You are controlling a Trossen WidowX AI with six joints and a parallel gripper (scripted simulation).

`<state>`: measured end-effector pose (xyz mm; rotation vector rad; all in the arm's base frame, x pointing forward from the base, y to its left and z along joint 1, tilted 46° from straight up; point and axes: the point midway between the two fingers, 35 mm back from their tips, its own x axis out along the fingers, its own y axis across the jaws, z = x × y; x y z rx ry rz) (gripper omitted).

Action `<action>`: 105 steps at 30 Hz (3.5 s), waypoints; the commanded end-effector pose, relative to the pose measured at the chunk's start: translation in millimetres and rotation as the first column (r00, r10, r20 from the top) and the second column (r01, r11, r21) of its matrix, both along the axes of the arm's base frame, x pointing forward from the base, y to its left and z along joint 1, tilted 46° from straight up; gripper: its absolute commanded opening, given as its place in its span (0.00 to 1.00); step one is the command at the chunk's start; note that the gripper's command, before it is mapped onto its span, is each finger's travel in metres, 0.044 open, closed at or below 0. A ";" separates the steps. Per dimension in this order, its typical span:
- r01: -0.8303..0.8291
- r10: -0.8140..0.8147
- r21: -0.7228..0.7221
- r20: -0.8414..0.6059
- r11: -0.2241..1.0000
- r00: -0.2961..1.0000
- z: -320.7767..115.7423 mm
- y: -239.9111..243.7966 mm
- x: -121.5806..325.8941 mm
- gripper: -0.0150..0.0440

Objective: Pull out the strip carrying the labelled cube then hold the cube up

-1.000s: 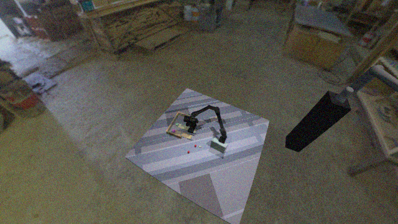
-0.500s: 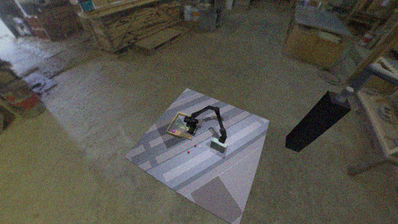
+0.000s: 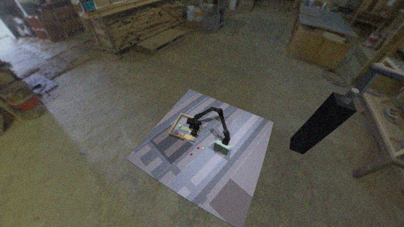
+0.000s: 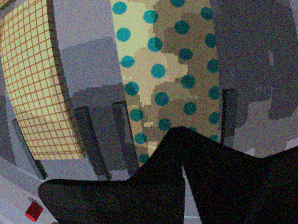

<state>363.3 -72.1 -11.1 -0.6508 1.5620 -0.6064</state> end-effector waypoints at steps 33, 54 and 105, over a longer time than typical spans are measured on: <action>-0.004 0.004 -0.003 -0.005 1.000 1.000 -0.9 -1.7 -17.6 0.25; -0.004 0.004 -0.003 -0.006 1.000 1.000 0.8 -2.3 -50.0 0.25; -0.004 0.004 -0.003 -0.010 1.000 1.000 6.6 -2.6 -126.4 0.25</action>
